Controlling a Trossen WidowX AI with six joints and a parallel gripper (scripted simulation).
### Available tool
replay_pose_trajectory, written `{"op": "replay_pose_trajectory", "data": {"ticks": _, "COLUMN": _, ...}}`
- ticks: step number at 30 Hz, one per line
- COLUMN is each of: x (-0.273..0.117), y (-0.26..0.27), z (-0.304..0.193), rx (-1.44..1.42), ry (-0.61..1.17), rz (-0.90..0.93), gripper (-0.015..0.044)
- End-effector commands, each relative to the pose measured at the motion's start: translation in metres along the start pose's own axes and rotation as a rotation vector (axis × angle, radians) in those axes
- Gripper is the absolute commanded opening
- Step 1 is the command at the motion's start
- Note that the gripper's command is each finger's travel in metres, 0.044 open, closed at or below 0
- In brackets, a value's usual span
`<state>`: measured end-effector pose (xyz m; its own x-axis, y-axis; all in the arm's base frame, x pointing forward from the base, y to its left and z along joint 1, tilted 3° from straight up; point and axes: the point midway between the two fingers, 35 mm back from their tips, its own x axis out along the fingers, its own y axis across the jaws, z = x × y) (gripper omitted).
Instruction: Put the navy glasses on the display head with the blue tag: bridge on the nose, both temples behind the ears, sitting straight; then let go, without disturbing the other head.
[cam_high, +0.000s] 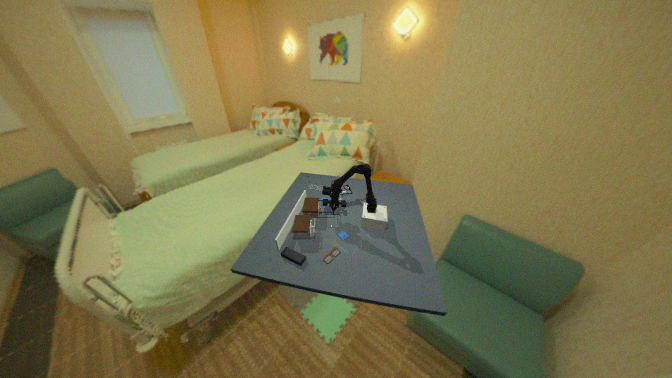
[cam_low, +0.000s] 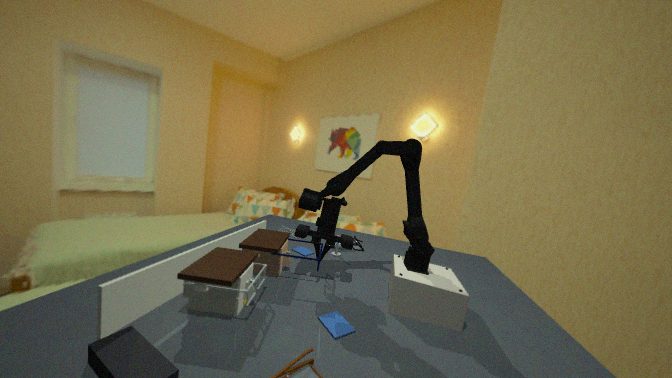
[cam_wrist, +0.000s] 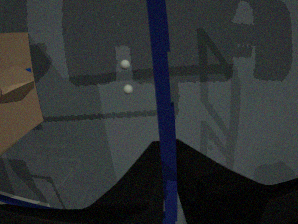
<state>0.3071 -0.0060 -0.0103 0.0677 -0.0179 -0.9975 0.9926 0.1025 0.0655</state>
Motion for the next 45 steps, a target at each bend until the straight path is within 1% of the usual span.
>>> {"op": "replay_pose_trajectory", "data": {"ticks": 1, "x": 0.0, "y": 0.006, "z": 0.0, "rx": 0.004, "ry": 0.003, "rz": 0.002, "gripper": 0.0}}
{"op": "replay_pose_trajectory", "data": {"ticks": 45, "x": 0.006, "y": 0.073, "z": 0.0, "rx": 0.004, "ry": 0.003, "rz": 0.006, "gripper": 0.0}}
